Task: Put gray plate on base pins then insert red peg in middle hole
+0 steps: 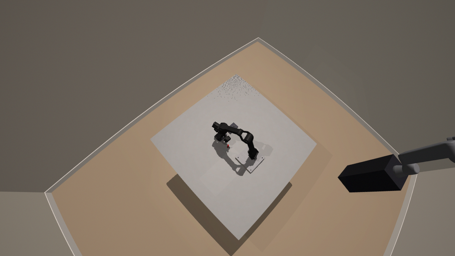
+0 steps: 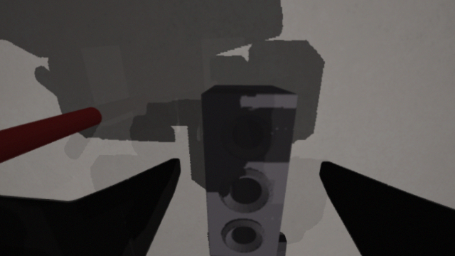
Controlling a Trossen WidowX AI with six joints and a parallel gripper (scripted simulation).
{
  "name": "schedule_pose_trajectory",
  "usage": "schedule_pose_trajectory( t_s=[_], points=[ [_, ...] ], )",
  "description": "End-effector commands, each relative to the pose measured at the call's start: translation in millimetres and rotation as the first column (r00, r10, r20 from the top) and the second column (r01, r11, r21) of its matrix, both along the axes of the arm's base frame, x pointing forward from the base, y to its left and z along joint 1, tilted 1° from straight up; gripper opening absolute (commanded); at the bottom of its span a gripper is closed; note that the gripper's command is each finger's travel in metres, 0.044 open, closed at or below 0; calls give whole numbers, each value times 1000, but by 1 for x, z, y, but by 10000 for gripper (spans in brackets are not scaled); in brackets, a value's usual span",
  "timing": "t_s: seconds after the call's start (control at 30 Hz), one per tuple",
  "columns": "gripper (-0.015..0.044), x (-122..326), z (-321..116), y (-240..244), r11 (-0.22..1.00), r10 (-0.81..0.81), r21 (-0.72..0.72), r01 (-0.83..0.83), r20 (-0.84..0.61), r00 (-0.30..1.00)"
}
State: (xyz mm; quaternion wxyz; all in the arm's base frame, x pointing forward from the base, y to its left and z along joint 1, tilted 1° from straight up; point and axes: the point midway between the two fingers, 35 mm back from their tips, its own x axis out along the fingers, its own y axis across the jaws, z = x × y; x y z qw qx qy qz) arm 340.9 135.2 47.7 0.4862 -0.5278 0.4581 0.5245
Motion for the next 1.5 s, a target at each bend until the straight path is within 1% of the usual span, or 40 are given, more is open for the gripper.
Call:
schedule_pose_trajectory(
  t_s=[0.0,0.27,0.6,0.83,1.0,1.47],
  points=[
    [440,-3,-9,0,1000,1,0,-1,-12,1000],
    [440,-3,-19,0,1000,1,0,-1,-12,1000],
    [177,-3,-19,0,1000,1,0,-1,-12,1000],
    [131,-3,-19,0,1000,1,0,-1,-12,1000],
    [0,-2,-12,0,1000,1,0,-1,-12,1000],
    [0,1,32,-2,1000,6,4,-6,-9,1000]
  ],
)
